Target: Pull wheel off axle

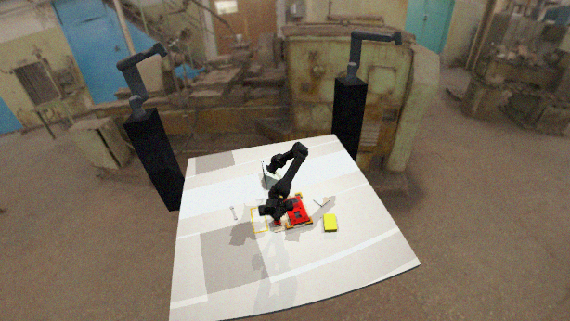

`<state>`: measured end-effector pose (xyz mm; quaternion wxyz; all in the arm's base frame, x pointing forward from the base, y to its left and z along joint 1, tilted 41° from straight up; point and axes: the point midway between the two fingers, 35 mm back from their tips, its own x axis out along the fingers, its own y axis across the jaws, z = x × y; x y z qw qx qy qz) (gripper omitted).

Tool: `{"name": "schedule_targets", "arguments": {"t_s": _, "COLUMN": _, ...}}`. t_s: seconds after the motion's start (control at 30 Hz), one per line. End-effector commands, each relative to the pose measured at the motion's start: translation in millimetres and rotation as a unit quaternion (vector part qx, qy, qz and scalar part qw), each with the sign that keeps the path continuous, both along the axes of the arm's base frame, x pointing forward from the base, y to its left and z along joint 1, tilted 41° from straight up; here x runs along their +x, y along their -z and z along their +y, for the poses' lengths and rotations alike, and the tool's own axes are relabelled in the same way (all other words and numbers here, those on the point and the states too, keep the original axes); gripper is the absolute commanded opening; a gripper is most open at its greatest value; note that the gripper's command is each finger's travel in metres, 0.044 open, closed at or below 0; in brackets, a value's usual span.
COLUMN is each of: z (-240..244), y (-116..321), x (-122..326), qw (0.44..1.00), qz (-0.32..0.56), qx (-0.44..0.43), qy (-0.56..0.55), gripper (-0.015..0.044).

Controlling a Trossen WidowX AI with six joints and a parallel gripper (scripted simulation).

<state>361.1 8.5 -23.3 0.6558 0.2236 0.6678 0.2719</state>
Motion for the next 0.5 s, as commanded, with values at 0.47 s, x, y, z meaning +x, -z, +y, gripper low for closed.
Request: {"name": "schedule_targets", "arguments": {"t_s": 0.47, "z": -4.8, "y": -4.9, "x": 0.3, "qw": 1.000, "qz": -0.002, "qx": -0.002, "qy": -0.001, "gripper": 0.0000}}
